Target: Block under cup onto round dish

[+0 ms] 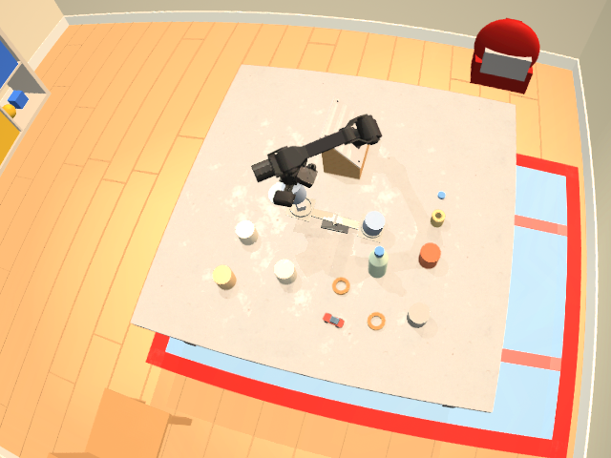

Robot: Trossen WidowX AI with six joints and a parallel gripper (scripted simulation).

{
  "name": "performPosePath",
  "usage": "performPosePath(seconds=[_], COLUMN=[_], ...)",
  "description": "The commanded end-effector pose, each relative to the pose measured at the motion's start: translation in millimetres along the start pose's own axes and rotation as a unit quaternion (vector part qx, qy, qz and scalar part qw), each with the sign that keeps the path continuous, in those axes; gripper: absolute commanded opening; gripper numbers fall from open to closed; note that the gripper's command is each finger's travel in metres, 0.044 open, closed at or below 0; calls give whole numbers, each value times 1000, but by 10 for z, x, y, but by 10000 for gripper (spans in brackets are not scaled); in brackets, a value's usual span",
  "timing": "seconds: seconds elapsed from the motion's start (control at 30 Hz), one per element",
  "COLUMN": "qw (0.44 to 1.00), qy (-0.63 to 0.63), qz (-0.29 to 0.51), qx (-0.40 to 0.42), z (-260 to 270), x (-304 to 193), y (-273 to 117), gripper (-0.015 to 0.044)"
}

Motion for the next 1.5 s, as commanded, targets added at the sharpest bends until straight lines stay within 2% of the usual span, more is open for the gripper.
performPosePath(seconds=[0.0,0.43,0.83,0.97,1.13,1.33,1.47], qw=[1000,1000,1000,1000,1000,1000,1000], qy=[2,3,3,2,2,1,1], qz=[3,14,14,12,12,12,12], qx=[-1,-3,-2,-1,-1,-2,-2], z=[92,694,1347,1531,1537,1537,1537], x=[-168,-994,-1518,-1618,-1626,-1628,-1628], y=[30,323,717,846,923,1237,1251], gripper=[0,0,0,0,0,0,0])
Point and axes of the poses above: the point midway between the two fingers, 35 mm back from their tips, its own y axis out along the fingers, its own z axis across the jaws, x = y × z, the point moved 6 cm from there along -y, back along the fingers, and after that the axes turned 8 degrees about y, right-handed, at the moved point
